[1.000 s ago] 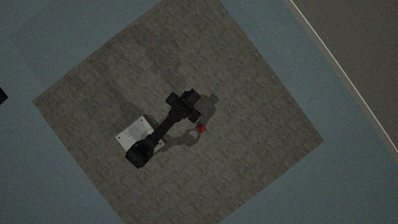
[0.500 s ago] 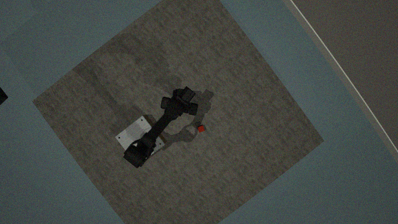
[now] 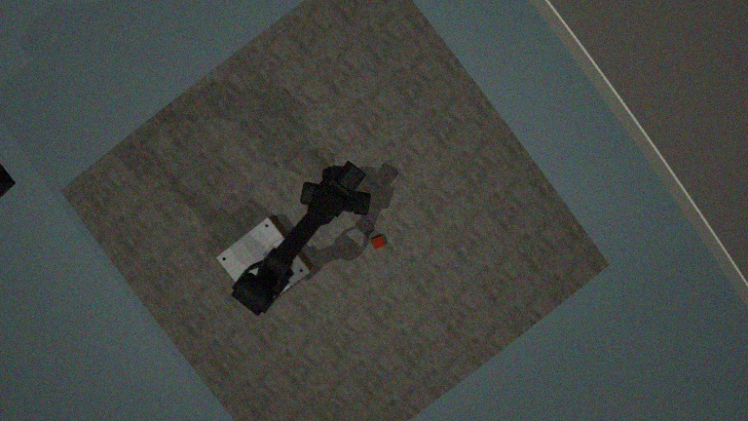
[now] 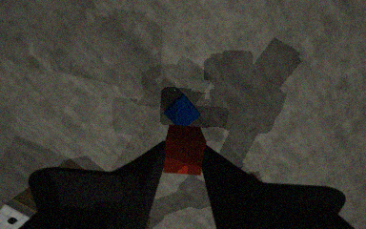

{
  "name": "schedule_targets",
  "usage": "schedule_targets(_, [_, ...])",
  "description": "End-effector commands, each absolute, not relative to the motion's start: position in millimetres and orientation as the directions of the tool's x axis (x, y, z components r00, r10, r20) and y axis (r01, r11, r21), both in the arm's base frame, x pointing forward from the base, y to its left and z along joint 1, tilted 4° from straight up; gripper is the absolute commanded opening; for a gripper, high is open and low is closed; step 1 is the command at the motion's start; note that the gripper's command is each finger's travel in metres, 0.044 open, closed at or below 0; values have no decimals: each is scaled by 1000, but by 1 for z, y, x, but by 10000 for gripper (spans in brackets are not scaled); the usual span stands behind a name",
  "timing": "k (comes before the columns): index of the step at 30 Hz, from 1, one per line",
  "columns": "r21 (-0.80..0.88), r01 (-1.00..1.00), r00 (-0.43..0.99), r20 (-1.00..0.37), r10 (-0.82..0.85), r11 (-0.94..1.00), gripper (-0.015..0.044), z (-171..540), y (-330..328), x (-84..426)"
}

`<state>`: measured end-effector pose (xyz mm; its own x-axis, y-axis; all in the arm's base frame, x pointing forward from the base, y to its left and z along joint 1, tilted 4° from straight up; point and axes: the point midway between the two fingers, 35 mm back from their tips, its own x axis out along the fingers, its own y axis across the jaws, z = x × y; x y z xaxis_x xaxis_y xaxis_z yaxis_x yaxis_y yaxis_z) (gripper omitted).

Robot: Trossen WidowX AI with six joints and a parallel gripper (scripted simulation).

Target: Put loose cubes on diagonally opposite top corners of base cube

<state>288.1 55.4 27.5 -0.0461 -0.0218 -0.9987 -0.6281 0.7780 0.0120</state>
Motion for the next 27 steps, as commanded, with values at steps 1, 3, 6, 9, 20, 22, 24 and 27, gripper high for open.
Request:
schedule_targets(1, [19,-631,-52,-999,-17,775,105,19,56,287])
schedule_targets(3, [19,-631,-52,-999,-17,776,105,14,56,286])
schedule_targets(6, [19,-630,-52,-999,-17,777,105,6,56,286])
schedule_targets(9, [19,-629,-52,-999,-17,777,105,0,56,285])
schedule_targets(20, [19,-629,-52,-999,-17,777,105,-1,56,285])
schedule_targets(22, [19,-629,-52,-999,-17,777,105,-1,56,285])
schedule_targets(24, [19,-629,-52,-999,-17,777,105,-1,56,285])
schedule_targets(27, [19,-629,-52,-999,-17,777,105,-1,56,285])
